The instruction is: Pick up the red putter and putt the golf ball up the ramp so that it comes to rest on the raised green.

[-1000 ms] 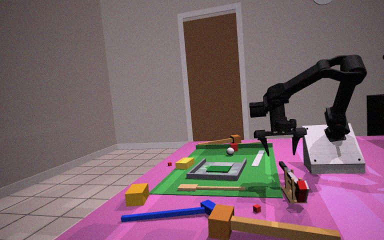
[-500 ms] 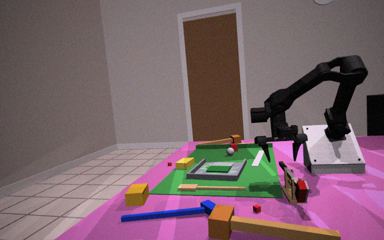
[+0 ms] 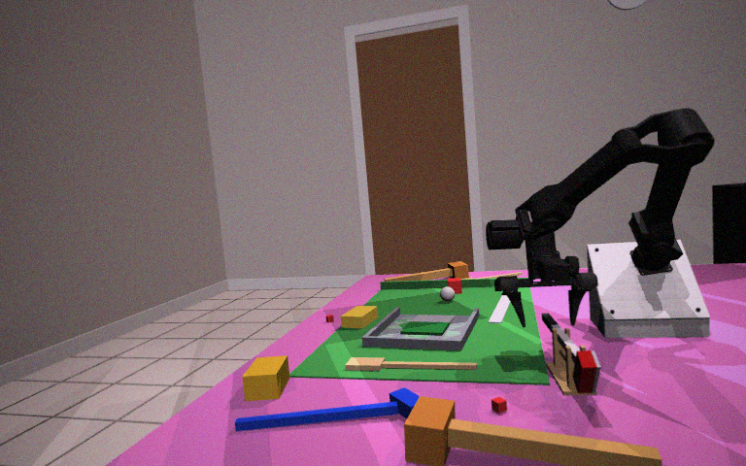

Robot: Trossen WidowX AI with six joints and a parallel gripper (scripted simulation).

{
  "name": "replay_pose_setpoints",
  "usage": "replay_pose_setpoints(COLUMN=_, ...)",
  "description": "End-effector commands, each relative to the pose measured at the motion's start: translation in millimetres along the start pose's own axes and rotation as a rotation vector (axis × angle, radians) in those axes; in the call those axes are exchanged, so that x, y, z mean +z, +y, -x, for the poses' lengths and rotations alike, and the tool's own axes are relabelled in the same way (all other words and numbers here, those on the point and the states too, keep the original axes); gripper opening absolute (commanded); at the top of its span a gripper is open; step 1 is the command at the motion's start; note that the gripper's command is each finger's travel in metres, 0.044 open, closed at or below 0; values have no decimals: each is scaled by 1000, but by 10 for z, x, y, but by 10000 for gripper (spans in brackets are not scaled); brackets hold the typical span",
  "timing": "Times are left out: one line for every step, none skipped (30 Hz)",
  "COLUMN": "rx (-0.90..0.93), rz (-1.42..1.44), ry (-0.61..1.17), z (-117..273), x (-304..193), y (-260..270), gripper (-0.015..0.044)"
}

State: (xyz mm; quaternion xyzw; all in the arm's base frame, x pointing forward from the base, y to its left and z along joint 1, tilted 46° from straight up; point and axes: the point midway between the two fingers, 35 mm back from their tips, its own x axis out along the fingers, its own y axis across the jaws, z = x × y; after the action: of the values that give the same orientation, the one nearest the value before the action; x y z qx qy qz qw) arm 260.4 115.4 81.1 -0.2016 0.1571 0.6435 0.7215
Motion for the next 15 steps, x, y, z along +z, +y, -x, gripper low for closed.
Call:
replay_pose_setpoints(rx=9, rz=-13, ry=-1, z=-62, x=-27, y=29, gripper=440)
replay_pose_setpoints(rx=9, rz=-13, ry=-1, z=-77, x=-31, y=29, gripper=440)
replay_pose_setpoints(rx=9, rz=-13, ry=-1, z=-93, x=-35, y=29, gripper=440)
replay_pose_setpoints(rx=9, rz=-13, ry=-1, z=-108, x=-39, y=29, gripper=440)
replay_pose_setpoints(rx=9, rz=-13, ry=-1, z=-123, x=-44, y=30, gripper=440)
replay_pose_setpoints(rx=9, rz=-13, ry=-1, z=-139, x=-47, y=30, gripper=440)
replay_pose_setpoints(rx=9, rz=-13, ry=-2, z=-154, x=-51, y=30, gripper=440)
replay_pose_setpoints(rx=9, rz=-13, ry=-2, z=-170, x=-55, y=31, gripper=440)
replay_pose_setpoints(rx=9, rz=-13, ry=-2, z=-185, x=-58, y=32, gripper=440)
replay_pose_setpoints(rx=9, rz=-13, ry=-2, z=-200, x=-62, y=33, gripper=440)
replay_pose_setpoints(rx=9, rz=-13, ry=-2, z=-216, x=-65, y=34, gripper=440)
replay_pose_setpoints(rx=9, rz=-13, ry=-3, z=-228, x=-67, y=34, gripper=440)
replay_pose_setpoints(rx=9, rz=-13, ry=-3, z=-235, x=-69, y=35, gripper=440)
replay_pose_setpoints(rx=9, rz=-13, ry=-3, z=-237, x=-69, y=35, gripper=440)
replay_pose_setpoints(rx=9, rz=-13, ry=-3, z=-237, x=-69, y=35, gripper=440)
